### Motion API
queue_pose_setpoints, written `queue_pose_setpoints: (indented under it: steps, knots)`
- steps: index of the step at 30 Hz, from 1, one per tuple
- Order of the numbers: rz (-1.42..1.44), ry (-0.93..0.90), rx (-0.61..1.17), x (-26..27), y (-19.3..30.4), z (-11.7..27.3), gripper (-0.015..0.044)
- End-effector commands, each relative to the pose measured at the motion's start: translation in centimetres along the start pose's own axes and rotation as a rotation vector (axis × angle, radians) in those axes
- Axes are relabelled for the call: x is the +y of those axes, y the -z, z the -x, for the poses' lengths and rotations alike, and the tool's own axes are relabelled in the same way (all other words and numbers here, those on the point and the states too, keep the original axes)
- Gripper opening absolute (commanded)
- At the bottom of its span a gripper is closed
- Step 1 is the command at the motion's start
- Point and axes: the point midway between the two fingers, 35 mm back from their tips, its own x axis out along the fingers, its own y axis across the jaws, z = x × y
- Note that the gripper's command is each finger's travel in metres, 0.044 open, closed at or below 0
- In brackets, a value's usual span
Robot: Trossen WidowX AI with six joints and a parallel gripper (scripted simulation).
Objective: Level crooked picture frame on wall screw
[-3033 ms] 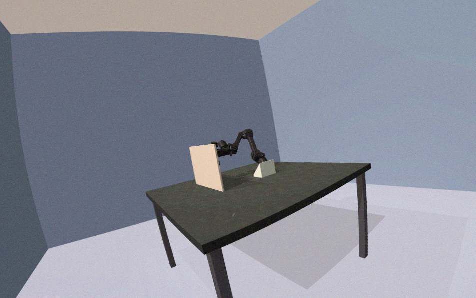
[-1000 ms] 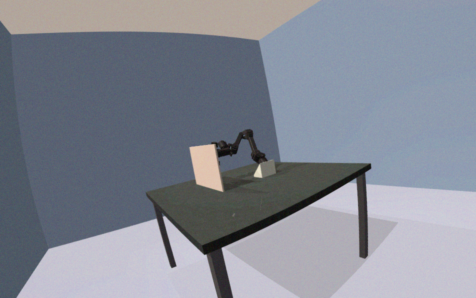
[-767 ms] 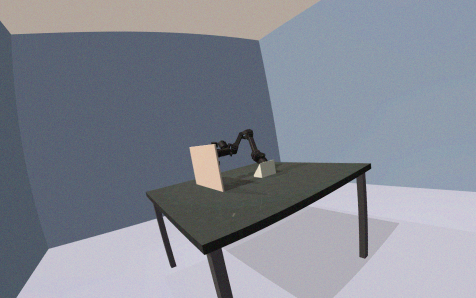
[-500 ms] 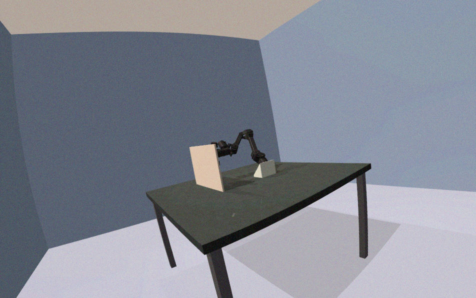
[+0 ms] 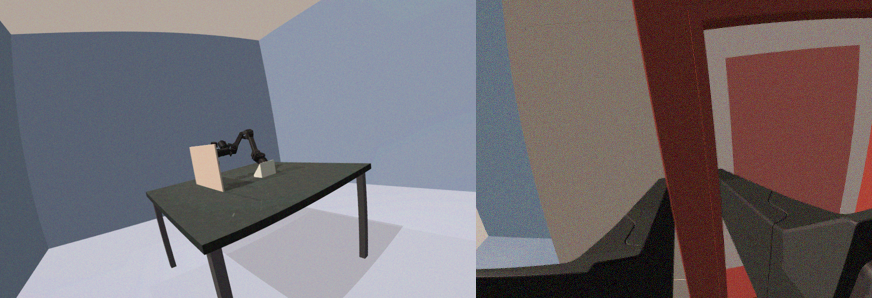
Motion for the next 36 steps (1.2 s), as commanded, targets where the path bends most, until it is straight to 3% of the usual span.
queue_pose_setpoints:
  steps: [1, 36]
  knots:
    - [-0.002, -0.011, 0.003, 0.16, 0.00, -0.01, 0.0000]
    - [-0.005, -0.005, 0.002, -0.50, -0.01, -0.02, 0.0000]
